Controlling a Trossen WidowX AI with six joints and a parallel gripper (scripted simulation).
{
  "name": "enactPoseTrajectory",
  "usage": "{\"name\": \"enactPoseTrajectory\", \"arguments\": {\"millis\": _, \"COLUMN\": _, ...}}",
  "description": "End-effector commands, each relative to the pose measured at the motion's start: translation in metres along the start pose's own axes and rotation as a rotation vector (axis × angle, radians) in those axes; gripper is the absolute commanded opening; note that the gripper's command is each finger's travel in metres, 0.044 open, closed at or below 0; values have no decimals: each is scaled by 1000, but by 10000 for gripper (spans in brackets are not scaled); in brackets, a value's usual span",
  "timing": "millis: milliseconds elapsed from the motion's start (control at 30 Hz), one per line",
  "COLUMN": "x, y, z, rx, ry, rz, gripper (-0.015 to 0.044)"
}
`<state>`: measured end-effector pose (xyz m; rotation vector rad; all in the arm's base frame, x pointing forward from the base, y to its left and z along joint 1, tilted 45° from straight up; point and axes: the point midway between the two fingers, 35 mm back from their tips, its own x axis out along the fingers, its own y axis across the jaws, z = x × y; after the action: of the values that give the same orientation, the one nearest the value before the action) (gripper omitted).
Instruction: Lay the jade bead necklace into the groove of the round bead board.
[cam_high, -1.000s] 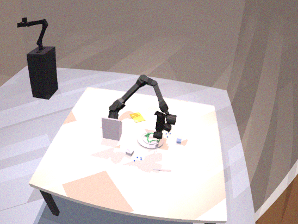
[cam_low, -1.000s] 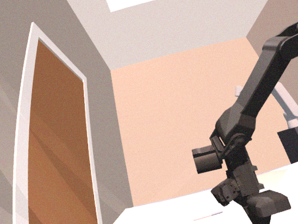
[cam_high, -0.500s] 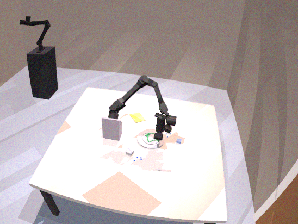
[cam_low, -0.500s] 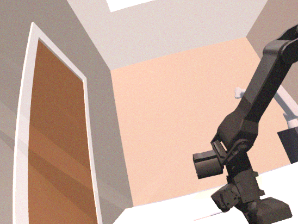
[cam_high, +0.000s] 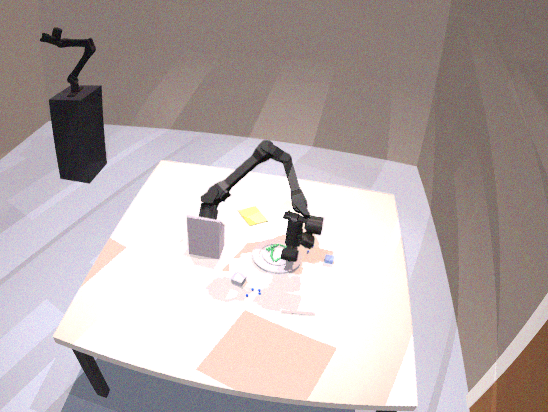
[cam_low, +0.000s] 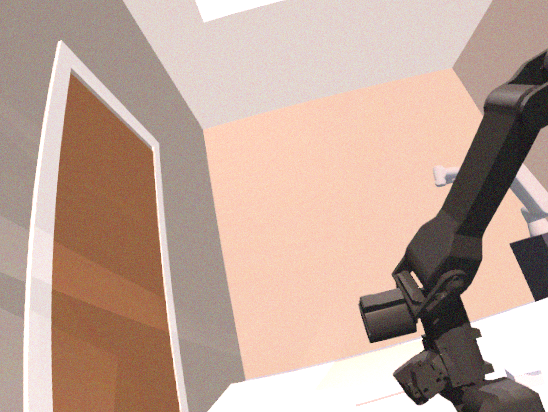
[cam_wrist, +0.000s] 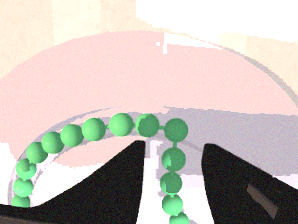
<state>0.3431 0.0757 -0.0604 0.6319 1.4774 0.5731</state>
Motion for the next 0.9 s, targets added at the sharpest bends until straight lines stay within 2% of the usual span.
{"name": "enactPoseTrajectory", "arguments": {"millis": 0, "x": 0, "y": 0, "z": 0, "rx": 0, "ry": 0, "rz": 0, "gripper": 67}}
{"name": "enactPoseTrajectory", "arguments": {"millis": 100, "x": 0, "y": 0, "z": 0, "rx": 0, "ry": 0, "rz": 0, "gripper": 0}}
{"name": "enactPoseTrajectory", "arguments": {"millis": 867, "x": 0, "y": 0, "z": 0, "rx": 0, "ry": 0, "rz": 0, "gripper": 0}}
